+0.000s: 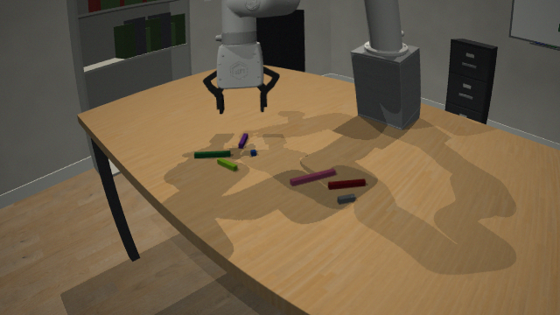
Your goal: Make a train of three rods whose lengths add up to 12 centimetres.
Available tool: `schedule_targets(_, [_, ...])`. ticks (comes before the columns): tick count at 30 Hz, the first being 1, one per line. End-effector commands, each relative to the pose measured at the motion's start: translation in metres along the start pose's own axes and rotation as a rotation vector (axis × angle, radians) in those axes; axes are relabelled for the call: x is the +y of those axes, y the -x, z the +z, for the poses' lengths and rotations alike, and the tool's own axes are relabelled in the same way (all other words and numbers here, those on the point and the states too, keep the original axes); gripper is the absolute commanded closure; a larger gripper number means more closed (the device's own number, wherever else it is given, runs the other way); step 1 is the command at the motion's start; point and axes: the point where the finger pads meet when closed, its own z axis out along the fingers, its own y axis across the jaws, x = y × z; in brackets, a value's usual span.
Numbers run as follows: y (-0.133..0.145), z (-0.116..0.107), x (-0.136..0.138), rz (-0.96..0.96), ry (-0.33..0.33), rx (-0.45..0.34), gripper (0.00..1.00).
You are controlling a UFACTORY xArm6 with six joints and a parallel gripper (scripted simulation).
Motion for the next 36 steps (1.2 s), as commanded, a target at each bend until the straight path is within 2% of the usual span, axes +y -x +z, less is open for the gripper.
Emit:
schedule_targets(1, [0.000, -0.001, -0.001, 0.000, -0.003, -0.001, 0.00])
schedule_targets(12, [0.005, 0.000, -0.003, 0.096, -0.002, -0.002, 0.00])
schedule_targets(25, [0.030, 0.001, -0.013, 0.571, 0.000, -0.006, 0.00])
schedule_targets(27, [0.030, 0.001, -0.013, 0.571, 0.000, -0.006, 0.00])
schedule_targets(29, [0.036, 0.001, -0.016, 0.689, 0.001, -0.006, 0.00])
schedule_targets(36, [0.047, 0.002, -0.019, 0.902, 0.002, -0.007, 0.00])
